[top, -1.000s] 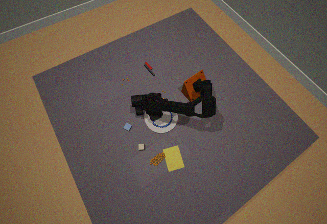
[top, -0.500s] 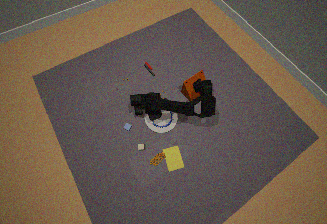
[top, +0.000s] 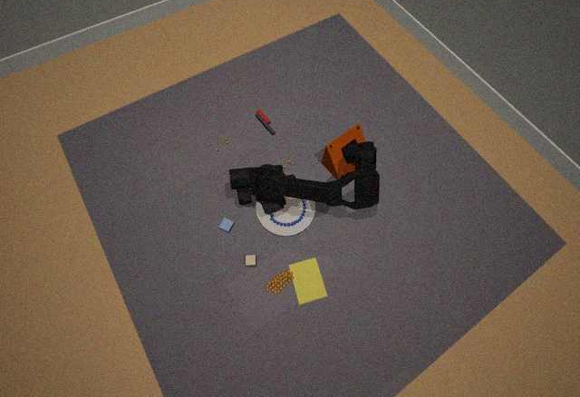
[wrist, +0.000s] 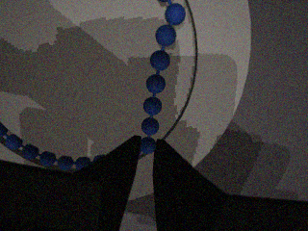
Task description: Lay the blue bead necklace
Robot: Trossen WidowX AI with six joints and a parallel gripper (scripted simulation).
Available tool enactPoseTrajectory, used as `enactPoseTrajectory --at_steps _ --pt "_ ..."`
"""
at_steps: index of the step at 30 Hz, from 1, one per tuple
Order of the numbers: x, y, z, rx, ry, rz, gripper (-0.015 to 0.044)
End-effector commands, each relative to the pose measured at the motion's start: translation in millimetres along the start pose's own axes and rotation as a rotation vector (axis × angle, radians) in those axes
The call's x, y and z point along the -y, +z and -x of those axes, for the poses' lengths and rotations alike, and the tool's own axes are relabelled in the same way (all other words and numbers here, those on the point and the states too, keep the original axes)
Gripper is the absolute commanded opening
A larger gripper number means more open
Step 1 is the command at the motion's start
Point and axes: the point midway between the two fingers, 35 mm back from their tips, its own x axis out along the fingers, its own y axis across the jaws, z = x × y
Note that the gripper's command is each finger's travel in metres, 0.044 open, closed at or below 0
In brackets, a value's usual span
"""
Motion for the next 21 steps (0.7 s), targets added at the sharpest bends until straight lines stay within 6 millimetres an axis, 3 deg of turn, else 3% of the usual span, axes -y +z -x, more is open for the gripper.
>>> enactPoseTrajectory --at_steps 1,14,21 --pt "0.2 0.4 0.8 0.0 -0.001 0.001 0.0105" --pt "-0.1 -0.1 1.7 0.001 0.001 -0.004 0.044" --pt "-0.1 -0.2 5.3 0.002 0.001 -0.006 0.044"
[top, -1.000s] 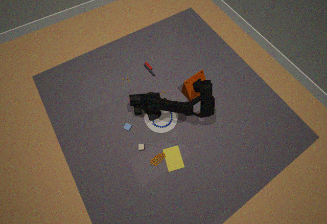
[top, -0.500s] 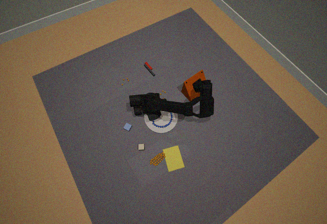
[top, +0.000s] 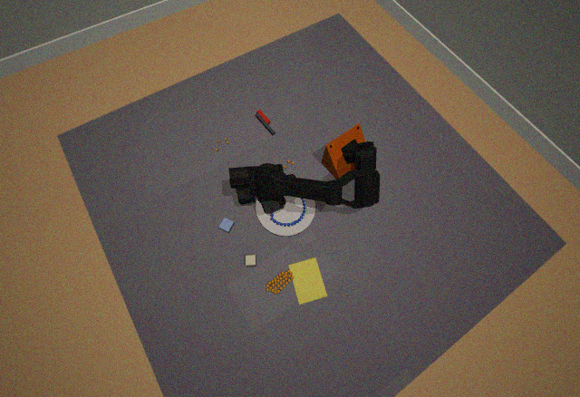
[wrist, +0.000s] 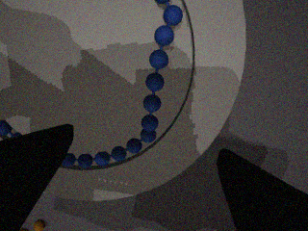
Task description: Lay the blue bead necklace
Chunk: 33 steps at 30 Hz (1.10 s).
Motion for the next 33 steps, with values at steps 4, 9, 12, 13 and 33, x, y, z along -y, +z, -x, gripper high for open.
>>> enactPoseTrajectory --at_steps 4,9,12,13,33 --pt "0 0 1 -0.001 0.001 0.003 0.044" --pt "0 0 1 -0.001 0.001 0.003 0.044" --pt "0 0 1 -0.001 0.001 0.003 0.044" --pt "0 0 1 -0.001 0.001 0.003 0.044" --pt "0 11 25 0.0 -0.001 0.068 0.012"
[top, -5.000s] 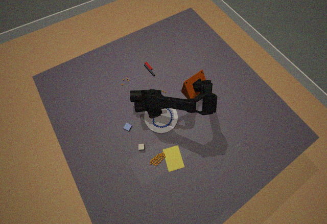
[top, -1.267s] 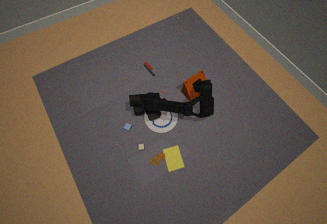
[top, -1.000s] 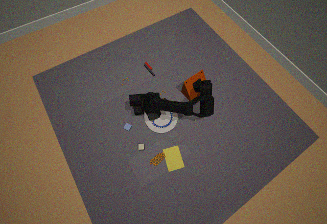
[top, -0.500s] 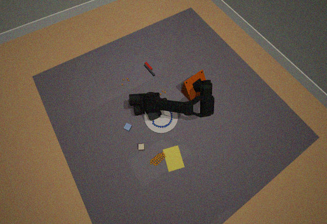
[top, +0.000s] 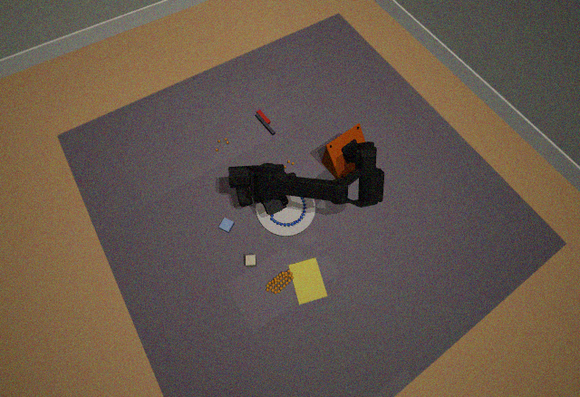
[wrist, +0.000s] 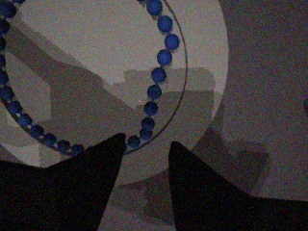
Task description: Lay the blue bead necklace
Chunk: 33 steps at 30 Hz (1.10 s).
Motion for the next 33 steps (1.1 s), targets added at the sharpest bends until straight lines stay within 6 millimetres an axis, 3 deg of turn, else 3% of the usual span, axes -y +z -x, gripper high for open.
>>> enactPoseTrajectory --at_steps 1,24,29,33 --pt "0 0 -1 0.001 -0.001 -0.003 0.012" --pt "-1 1 -32 0.001 0.001 0.0 0.012" --pt "0 1 -29 -0.002 0.001 0.005 0.0" --pt "0 1 -29 -0.002 0.001 0.005 0.0"
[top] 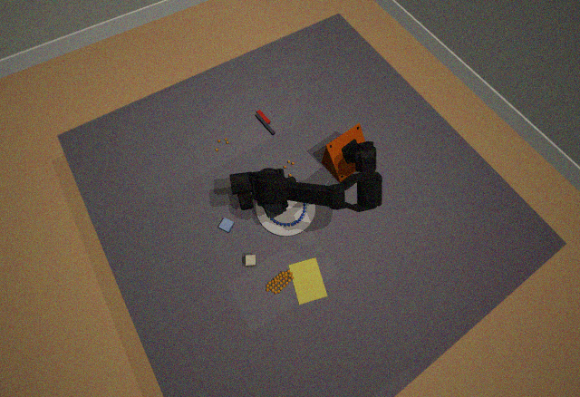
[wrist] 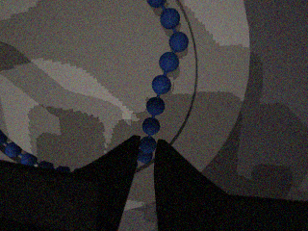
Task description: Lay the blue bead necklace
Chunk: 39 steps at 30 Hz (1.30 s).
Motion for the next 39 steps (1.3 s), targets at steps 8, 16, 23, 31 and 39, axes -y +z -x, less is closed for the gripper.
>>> enactPoseTrajectory --at_steps 8,16,23,31,39 --pt "0.0 0.2 0.2 0.0 0.0 0.001 0.0" --pt "0.0 0.2 0.2 0.0 0.0 0.001 0.0" --pt "0.0 0.2 0.2 0.0 0.0 0.001 0.0" --pt "0.1 -0.2 6.1 0.003 0.0 -0.004 0.0" --pt "7.4 -1.3 5.9 0.003 0.0 -0.004 0.0"
